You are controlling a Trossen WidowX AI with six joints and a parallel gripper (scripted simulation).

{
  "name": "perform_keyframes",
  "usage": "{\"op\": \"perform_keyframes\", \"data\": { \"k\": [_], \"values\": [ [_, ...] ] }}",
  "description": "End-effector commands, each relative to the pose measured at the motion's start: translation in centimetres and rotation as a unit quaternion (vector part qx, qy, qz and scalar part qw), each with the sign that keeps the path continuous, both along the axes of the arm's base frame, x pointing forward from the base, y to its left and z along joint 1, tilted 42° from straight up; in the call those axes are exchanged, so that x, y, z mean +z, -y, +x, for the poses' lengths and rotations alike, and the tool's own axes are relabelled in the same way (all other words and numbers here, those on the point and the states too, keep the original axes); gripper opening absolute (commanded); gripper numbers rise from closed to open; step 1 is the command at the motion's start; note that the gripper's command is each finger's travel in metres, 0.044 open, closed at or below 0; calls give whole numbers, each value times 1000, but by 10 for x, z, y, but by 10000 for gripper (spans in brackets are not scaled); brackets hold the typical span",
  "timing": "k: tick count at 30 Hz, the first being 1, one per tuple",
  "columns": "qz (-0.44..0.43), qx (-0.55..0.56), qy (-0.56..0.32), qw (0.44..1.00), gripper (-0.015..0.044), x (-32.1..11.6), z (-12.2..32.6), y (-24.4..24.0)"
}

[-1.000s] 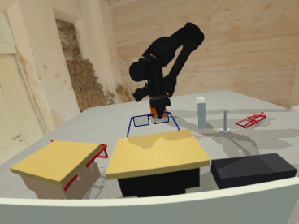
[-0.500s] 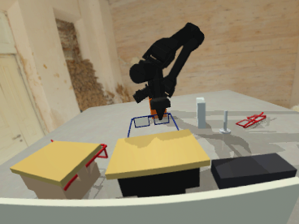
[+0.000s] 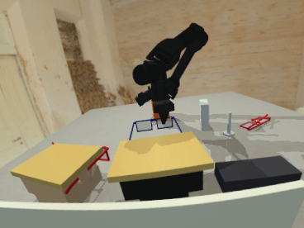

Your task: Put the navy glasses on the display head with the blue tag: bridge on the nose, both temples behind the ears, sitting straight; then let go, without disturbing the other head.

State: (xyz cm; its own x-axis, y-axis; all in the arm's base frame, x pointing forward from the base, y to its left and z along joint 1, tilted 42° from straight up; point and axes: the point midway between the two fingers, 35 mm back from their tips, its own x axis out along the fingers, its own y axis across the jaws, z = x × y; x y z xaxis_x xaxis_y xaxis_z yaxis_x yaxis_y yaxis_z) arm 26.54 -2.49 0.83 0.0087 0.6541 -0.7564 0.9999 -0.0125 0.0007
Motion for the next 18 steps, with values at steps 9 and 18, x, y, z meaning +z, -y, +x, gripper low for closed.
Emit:
{"op": "perform_keyframes", "data": {
  "k": [9, 18],
  "values": [
    [-1, -2, 5, 1000, 0, 1, 17, 1],
    [1, 1, 3, 1000, 0, 1, 28, 1]
  ]
}}
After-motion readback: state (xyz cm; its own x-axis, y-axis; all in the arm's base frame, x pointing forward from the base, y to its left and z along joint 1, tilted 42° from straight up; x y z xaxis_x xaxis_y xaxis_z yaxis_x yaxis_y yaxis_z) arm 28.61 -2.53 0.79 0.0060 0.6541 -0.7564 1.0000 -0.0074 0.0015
